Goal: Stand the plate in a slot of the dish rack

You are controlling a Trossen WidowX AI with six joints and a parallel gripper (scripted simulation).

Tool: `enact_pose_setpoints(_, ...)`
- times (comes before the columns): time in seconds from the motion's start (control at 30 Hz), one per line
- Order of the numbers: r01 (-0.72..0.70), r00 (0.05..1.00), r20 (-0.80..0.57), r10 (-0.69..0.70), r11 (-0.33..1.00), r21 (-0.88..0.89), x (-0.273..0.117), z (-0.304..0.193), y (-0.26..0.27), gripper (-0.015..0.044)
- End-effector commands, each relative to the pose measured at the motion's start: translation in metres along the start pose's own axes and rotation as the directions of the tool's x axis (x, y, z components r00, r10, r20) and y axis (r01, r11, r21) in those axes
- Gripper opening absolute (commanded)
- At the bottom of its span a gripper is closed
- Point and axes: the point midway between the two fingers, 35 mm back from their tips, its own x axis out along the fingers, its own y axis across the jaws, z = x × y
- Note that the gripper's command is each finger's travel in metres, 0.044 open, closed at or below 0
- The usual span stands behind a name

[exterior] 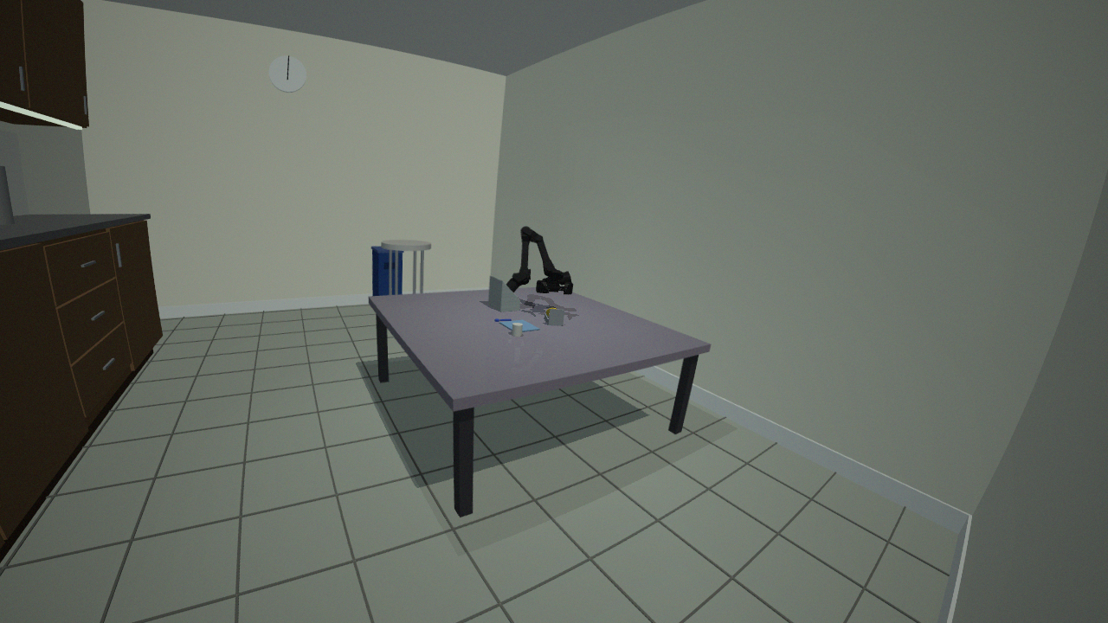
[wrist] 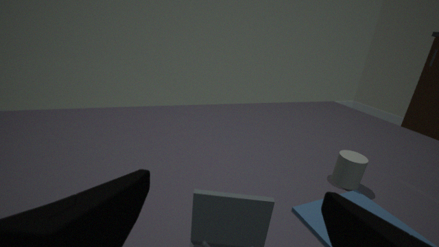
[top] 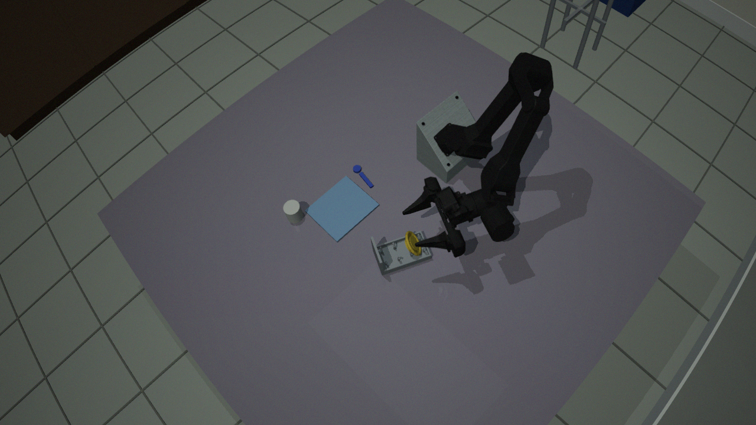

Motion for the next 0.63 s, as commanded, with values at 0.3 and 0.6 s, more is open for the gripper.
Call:
enact_pose_setpoints(0.3, 0.073, 0.996, -0.03, -0.079, 0.983, -0.167, 0.009, 0.022, -0.007, 0.04)
enact_pose_setpoints(0.6, 0.184, 0.964, -0.102, -0.245, 0.894, -0.409, 0.028, 0.026, -0.022, 0.04)
